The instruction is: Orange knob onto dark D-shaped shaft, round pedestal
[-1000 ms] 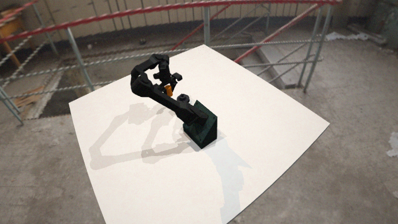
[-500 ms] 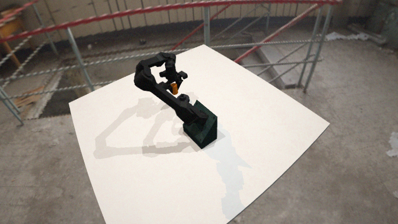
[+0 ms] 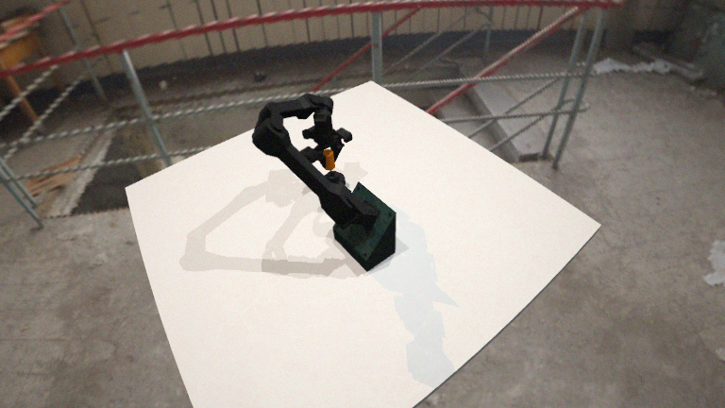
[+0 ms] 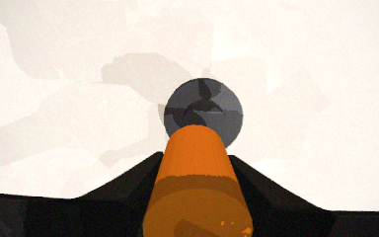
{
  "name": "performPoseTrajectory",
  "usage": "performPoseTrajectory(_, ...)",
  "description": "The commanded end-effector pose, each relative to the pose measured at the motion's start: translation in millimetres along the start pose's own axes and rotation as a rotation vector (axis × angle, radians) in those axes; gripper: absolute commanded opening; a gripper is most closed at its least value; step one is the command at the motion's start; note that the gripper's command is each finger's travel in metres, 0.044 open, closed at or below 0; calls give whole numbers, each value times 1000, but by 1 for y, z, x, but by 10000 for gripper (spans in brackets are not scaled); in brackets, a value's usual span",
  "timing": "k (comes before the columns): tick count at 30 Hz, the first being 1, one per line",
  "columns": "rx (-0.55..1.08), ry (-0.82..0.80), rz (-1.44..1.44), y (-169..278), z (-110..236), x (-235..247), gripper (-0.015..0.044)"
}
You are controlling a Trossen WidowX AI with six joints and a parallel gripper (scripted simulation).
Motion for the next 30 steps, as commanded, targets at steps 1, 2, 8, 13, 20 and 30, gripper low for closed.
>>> performPoseTrajectory(1, -5, 5, 5, 0, -1, -9, 0)
performPoseTrajectory(2, -5, 5, 5, 0, -2, -9, 0)
performPoseTrajectory(8, -5, 5, 5, 0, -18, -9, 0)
performPoseTrajectory(13, -5, 4, 5, 0, -27, -9, 0)
performPoseTrajectory(20, -5, 4, 12, -1, -23, -10, 0)
performPoseTrajectory(30, -5, 4, 12, 0, -27, -8, 0)
Point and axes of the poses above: the point midway between the two fingers, 35 mm back from their tips, its own z axis back along the fingers, its own x axis across the jaws, y = z × x, the point moved 3 cm from there along z, back along the fingers, and after that the axes turned 4 degrees about z, right-handed, at the moved point
